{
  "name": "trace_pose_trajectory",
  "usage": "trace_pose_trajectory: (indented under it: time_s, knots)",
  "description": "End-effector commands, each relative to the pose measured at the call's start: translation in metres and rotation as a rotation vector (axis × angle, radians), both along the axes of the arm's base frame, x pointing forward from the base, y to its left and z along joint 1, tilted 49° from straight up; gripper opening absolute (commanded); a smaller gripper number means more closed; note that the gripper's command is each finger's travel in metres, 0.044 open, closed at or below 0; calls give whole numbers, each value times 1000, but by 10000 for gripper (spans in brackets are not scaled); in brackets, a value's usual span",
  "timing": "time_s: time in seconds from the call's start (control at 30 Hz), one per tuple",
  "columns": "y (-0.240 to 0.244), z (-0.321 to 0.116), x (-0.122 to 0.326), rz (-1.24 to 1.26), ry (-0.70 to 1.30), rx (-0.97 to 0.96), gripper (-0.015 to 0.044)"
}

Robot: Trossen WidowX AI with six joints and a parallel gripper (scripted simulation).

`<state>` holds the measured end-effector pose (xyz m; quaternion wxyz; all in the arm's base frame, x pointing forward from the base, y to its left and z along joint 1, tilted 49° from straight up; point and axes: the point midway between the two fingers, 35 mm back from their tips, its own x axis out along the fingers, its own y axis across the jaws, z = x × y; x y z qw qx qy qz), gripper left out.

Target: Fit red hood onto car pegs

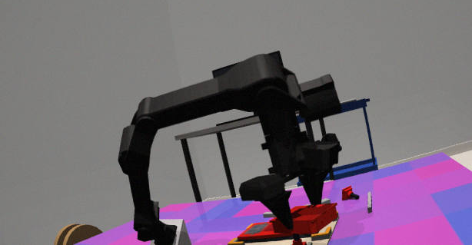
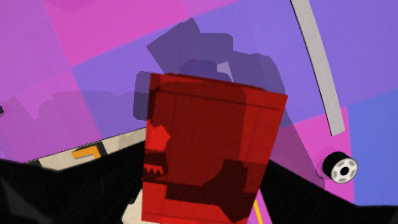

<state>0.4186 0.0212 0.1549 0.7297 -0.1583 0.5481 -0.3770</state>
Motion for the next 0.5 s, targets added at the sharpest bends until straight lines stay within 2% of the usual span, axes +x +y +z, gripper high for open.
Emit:
trace_pose_trajectory:
  time_s: [0.0, 0.47]
  knots:
    - [27, -25, -7, 46, 51, 5, 0]
    - [101, -107, -51, 167, 218, 0, 0]
